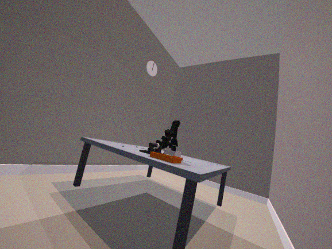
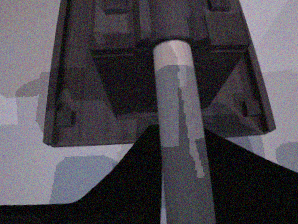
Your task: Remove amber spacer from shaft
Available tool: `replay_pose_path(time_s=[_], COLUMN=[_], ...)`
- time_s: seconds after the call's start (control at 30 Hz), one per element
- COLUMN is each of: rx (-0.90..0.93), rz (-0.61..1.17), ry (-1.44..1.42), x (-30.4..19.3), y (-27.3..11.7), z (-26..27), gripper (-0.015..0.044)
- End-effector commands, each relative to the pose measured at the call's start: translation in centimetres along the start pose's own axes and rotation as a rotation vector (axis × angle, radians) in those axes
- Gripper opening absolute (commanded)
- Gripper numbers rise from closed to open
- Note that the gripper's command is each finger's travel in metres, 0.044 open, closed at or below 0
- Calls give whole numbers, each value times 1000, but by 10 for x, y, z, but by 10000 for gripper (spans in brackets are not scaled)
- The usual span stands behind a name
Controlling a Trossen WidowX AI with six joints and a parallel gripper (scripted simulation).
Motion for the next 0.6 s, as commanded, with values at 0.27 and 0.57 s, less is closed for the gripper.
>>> replay_pose_path(time_s=[0.27,0.57], rx=[2,2], rz=[-9,-9], ry=[-2,-2], x=[7,9], y=[3,5], z=[0,0], gripper=[0,0])
Point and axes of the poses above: the point midway between the two fingers, 35 mm back from their tips, its own y axis out along the fingers, its own z axis across the jaws, x = y × z, the point moved 5 cm from there along -y, back along the fingers, and after that the axes turned 2 degrees about -y, right-handed, at the moved point
